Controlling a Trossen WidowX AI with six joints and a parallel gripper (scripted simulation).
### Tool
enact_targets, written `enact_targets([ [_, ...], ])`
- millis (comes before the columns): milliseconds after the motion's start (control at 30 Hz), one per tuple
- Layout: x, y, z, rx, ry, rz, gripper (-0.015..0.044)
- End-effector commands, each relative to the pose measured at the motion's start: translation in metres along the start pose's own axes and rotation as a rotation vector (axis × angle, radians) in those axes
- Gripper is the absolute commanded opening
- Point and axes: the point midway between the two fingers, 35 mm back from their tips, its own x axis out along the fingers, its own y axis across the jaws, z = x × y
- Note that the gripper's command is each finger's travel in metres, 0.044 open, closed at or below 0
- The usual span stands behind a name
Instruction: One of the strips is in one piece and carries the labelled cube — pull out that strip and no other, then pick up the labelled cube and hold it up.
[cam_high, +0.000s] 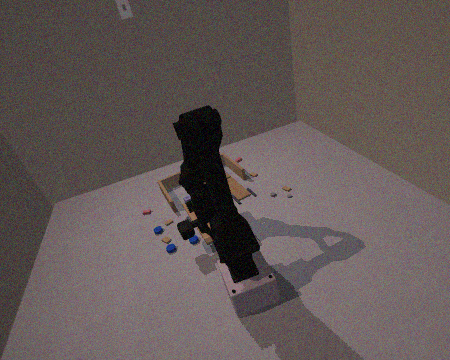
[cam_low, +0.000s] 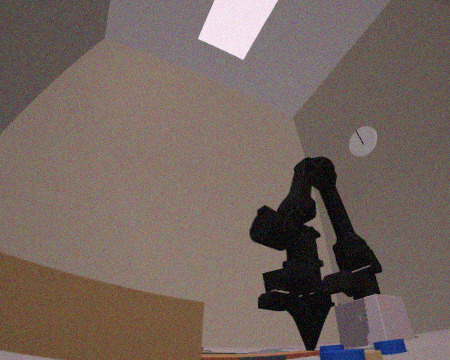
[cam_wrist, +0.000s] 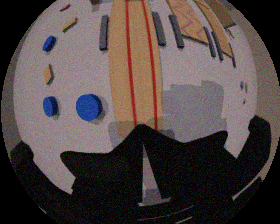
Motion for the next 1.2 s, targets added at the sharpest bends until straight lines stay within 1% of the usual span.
enact_targets([
  [0,0.006,0.000,-0.018,-0.003,0.048,0.002,0.0000],
  [1167,0.006,0.000,-0.039,-0.003,0.049,0.002,0.0000],
])
